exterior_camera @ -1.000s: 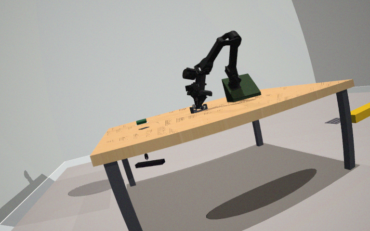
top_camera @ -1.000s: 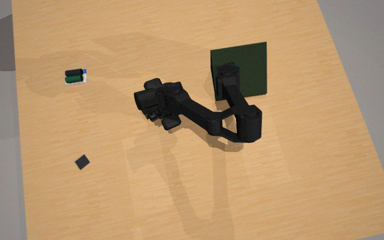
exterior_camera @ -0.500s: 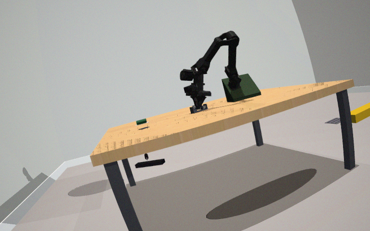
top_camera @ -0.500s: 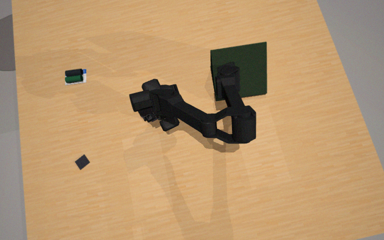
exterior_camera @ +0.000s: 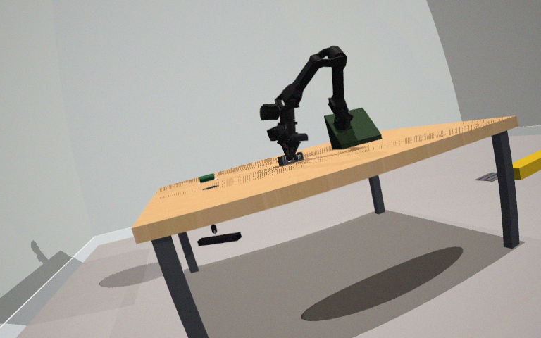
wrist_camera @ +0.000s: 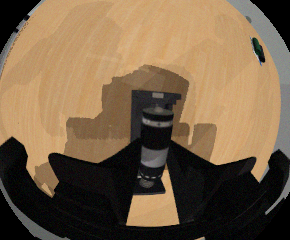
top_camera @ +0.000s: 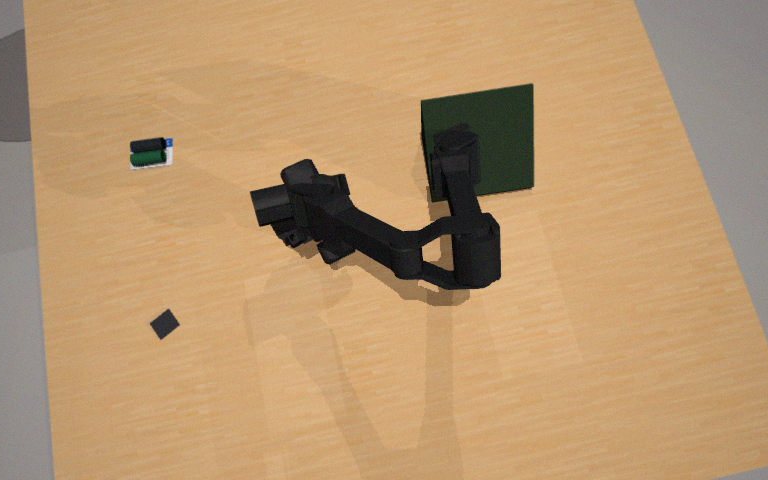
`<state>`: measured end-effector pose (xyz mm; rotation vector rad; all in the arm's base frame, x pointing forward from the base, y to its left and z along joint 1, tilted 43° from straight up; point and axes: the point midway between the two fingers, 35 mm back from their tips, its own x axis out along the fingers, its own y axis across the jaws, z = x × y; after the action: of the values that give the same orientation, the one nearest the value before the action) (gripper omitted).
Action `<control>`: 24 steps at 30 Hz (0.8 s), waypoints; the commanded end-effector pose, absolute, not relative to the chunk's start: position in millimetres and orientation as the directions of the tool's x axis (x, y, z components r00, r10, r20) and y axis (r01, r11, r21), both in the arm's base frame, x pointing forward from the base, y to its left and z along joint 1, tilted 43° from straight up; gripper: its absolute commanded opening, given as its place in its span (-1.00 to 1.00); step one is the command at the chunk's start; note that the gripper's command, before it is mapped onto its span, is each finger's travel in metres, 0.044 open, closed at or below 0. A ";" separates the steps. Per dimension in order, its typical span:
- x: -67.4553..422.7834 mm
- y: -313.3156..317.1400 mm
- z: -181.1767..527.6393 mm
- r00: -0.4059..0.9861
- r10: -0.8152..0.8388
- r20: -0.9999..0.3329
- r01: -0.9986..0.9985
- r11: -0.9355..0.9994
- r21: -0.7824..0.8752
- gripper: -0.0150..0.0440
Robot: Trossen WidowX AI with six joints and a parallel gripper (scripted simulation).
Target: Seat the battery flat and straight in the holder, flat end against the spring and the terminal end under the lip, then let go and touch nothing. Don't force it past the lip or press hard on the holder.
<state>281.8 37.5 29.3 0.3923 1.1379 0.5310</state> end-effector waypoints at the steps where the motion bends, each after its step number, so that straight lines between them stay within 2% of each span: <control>1: 277.5 39.2 25.1 0.274 0.582 -0.766 -0.195 0.813 0.548 -0.21; 24: 280.3 42.6 28.6 0.154 0.574 -0.805 -0.211 0.815 0.540 -0.21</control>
<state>282.6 40.4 29.9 0.3414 1.2724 0.5680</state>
